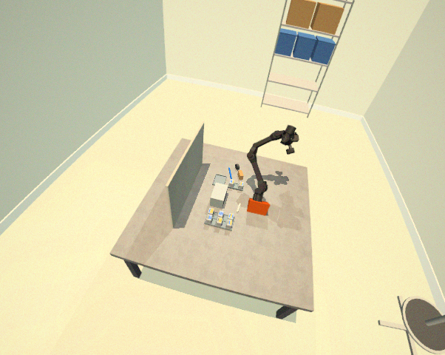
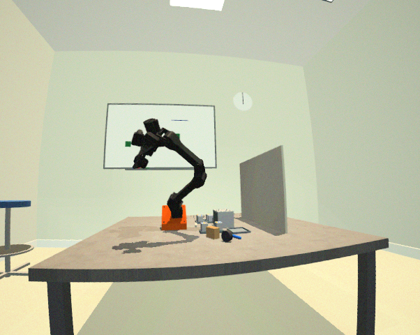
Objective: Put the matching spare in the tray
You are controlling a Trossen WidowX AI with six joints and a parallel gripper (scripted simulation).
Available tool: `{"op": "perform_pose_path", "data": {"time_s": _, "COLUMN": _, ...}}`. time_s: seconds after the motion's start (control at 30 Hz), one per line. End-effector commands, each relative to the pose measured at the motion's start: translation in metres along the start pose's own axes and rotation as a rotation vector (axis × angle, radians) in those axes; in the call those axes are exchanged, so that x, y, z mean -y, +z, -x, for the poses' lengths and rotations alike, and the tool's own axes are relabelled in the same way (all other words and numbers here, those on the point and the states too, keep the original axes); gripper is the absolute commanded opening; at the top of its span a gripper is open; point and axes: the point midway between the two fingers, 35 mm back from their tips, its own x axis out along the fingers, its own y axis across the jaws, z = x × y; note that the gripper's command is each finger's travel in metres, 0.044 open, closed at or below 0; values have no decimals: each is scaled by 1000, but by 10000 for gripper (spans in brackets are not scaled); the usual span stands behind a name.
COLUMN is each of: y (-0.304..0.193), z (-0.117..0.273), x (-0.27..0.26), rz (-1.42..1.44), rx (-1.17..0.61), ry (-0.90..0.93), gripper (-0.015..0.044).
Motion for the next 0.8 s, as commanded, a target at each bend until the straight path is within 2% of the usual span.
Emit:
{"op": "perform_pose_path", "data": {"time_s": 0.0, "y": 0, "z": 0, "x": 0, "rz": 0, "rx": 0, "ry": 0, "gripper": 426}}
{"op": "perform_pose_path", "data": {"time_s": 0.23, "y": 4, "z": 1, "x": 3, "rz": -7, "rx": 16, "ry": -11, "gripper": 440}}
{"op": "perform_pose_path", "data": {"time_s": 0.37, "y": 32, "z": 13, "x": 26, "rz": -62, "rx": 140, "ry": -96, "gripper": 440}}
{"op": "perform_pose_path", "data": {"time_s": 0.57, "y": 86, "z": 61, "x": 79, "rz": -193, "rx": 422, "ry": -292, "gripper": 440}}
{"op": "perform_pose_path", "data": {"time_s": 0.77, "y": 122, "z": 136, "x": 133, "rz": -335, "rx": 703, "ry": -501, "gripper": 440}}
